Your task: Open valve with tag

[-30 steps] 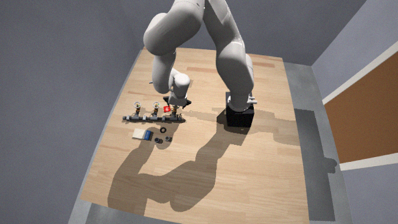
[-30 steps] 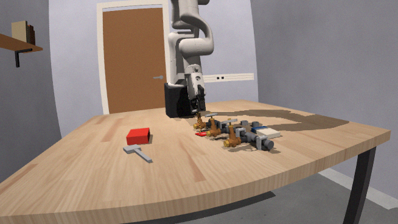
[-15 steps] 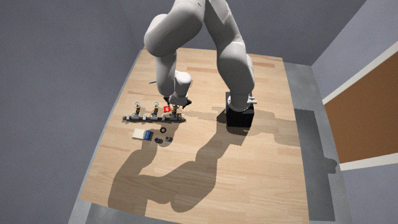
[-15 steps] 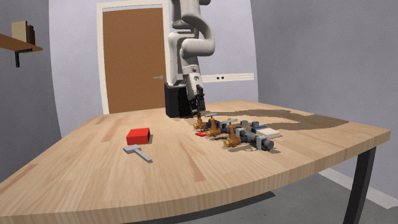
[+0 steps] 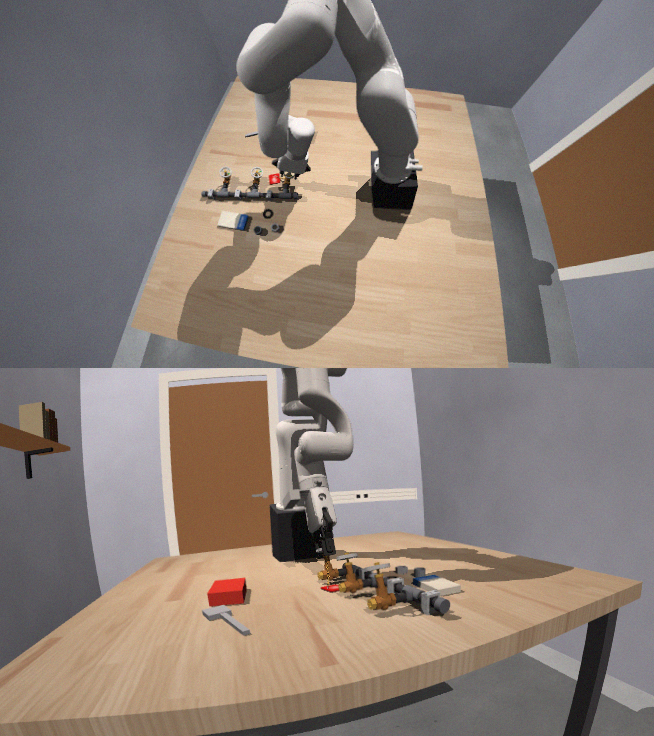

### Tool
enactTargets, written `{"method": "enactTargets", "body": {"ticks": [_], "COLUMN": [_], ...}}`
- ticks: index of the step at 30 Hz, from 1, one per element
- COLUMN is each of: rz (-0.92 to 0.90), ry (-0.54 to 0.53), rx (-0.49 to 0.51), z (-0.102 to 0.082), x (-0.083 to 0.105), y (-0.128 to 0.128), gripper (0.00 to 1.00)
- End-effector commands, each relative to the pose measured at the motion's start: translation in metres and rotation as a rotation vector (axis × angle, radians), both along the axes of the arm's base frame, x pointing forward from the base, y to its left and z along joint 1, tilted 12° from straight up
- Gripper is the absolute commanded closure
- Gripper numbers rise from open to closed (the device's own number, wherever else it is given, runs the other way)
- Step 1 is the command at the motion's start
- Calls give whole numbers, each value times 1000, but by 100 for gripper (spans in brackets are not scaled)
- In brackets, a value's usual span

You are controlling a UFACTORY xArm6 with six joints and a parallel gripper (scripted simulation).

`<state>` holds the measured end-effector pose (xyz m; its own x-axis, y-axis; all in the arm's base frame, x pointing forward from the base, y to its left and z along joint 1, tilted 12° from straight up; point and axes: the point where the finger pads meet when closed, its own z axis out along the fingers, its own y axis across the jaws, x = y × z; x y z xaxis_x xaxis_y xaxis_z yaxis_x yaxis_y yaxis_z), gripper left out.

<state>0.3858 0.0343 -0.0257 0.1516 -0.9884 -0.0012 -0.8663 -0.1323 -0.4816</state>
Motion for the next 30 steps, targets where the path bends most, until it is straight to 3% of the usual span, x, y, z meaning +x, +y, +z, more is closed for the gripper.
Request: {"method": "enactTargets", "body": {"ticks": [1, 30], "rz": [0, 83], "ry": [-2, -9], "rx": [0, -45], "z": [1, 1], "x": [1, 1], "y": [0, 0], "gripper": [100, 100]}}
